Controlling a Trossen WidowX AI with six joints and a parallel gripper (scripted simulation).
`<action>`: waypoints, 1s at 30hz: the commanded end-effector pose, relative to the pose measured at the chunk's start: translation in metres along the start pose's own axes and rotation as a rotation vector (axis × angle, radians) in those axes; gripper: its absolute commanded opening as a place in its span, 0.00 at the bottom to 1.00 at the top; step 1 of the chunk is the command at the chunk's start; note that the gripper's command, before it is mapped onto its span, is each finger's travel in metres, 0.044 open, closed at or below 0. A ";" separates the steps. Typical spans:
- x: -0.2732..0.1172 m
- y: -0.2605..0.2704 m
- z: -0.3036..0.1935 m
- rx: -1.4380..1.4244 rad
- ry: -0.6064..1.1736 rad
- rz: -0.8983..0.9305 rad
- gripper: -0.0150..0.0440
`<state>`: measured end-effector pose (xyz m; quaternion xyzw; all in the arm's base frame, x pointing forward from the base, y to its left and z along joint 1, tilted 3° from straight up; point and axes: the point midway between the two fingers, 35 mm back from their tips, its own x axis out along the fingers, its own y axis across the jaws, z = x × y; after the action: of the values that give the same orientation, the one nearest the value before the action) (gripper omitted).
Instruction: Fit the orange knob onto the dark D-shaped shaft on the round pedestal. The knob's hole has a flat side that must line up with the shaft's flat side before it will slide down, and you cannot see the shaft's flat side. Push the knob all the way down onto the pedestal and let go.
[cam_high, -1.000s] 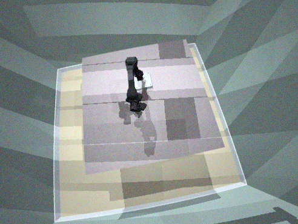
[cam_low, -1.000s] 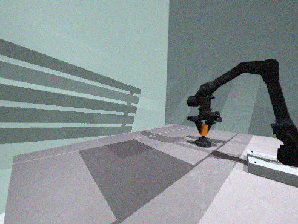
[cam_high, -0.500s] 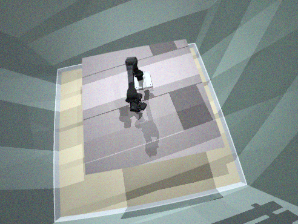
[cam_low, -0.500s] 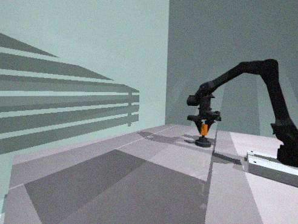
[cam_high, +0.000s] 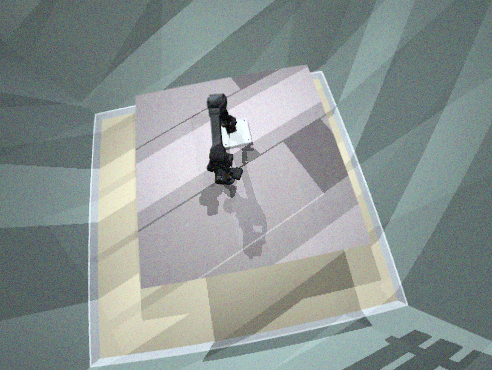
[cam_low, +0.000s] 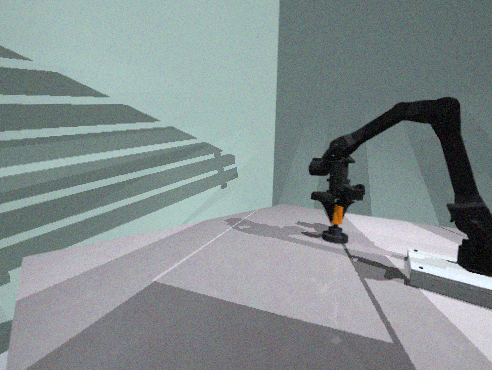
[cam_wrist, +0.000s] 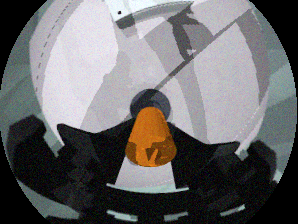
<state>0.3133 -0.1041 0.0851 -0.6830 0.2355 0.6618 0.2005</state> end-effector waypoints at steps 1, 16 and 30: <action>0.000 0.000 0.000 -0.006 0.001 0.002 0.25; -0.004 0.000 -0.002 -0.014 0.001 0.002 0.25; 0.000 0.000 0.000 -0.215 0.000 0.002 0.25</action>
<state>0.3136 -0.1041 0.0861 -0.7002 0.1662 0.6823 0.1292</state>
